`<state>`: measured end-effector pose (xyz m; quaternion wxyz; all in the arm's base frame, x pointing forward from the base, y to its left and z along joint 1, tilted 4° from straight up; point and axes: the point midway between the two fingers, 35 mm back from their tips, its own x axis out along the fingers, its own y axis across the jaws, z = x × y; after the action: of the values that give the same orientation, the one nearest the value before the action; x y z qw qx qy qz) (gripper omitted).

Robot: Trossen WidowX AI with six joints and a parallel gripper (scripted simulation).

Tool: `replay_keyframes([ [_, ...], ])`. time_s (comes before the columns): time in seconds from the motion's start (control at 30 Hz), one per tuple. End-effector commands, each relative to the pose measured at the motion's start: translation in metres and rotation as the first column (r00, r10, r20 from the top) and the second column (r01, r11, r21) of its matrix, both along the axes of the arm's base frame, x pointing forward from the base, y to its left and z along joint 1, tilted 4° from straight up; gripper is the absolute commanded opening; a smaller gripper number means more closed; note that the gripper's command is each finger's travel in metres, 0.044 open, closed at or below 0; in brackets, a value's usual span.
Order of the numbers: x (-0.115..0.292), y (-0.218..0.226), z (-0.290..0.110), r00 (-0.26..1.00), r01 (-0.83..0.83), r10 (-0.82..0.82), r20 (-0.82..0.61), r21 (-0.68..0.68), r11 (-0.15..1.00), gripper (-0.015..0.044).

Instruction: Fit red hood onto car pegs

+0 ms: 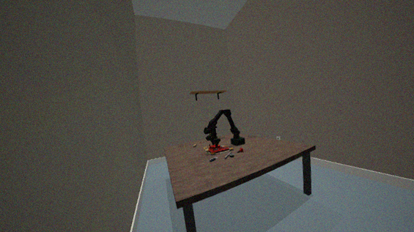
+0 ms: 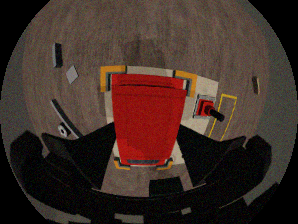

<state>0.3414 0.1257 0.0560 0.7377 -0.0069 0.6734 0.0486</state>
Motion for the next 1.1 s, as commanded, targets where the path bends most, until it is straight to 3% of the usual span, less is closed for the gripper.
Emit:
replay_keyframes([
  [0.0, 0.000, 0.000, 0.000, 1.000, 0.007, -0.007, 0.003, -0.001, 1.000, 0.0000],
  [1.07, 0.002, 0.001, -0.016, 1.000, 0.006, -0.006, 0.003, -0.001, 1.000, 0.0000],
])
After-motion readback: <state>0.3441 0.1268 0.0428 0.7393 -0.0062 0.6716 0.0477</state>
